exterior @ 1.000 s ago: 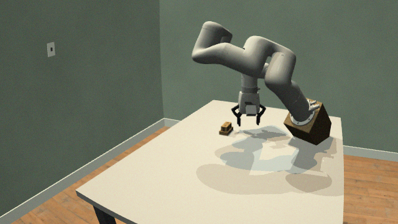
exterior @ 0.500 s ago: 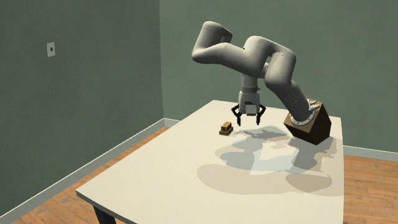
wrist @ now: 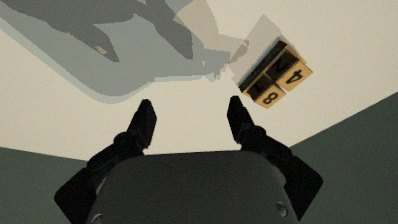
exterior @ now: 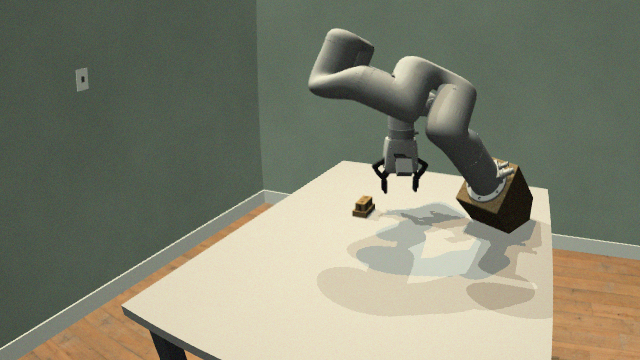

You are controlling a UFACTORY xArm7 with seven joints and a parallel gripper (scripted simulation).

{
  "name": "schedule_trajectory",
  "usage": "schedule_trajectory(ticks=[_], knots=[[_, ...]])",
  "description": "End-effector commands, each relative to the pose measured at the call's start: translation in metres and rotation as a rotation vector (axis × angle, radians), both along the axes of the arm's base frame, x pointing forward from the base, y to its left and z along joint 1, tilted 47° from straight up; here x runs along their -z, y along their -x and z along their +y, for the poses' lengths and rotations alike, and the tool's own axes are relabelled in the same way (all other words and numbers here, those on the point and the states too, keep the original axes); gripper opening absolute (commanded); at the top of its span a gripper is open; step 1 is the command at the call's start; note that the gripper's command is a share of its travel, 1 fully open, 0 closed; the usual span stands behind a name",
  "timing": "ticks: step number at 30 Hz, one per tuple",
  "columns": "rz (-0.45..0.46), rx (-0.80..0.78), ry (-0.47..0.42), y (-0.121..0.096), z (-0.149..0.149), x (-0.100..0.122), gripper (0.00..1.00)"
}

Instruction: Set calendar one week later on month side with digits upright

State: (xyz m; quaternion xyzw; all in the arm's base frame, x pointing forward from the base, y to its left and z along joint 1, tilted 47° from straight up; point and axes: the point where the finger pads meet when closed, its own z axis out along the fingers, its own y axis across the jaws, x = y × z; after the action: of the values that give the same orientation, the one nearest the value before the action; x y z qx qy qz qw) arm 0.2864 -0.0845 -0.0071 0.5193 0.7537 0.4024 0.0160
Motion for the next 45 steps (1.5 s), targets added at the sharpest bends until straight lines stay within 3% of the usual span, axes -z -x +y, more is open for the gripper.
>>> schedule_trajectory(ticks=[1, 6, 16, 20, 29, 33, 42, 45], knots=[[-0.013, -0.013, 0.011, 0.000, -0.002, -0.002, 1.00], [-0.038, -0.042, 0.030, -0.014, 0.006, -0.018, 1.00], [-0.077, -0.086, 0.059, -0.020, 0.010, -0.025, 1.00], [-0.077, -0.086, 0.059, -0.034, 0.017, -0.040, 1.00], [-0.116, -0.131, 0.088, -0.038, 0.019, -0.045, 1.00], [-0.116, -0.131, 0.088, -0.052, 0.027, -0.061, 1.00], [-0.153, -0.173, 0.116, -0.056, 0.029, -0.065, 1.00], [-0.154, -0.175, 0.117, -0.067, 0.035, -0.078, 1.00]])
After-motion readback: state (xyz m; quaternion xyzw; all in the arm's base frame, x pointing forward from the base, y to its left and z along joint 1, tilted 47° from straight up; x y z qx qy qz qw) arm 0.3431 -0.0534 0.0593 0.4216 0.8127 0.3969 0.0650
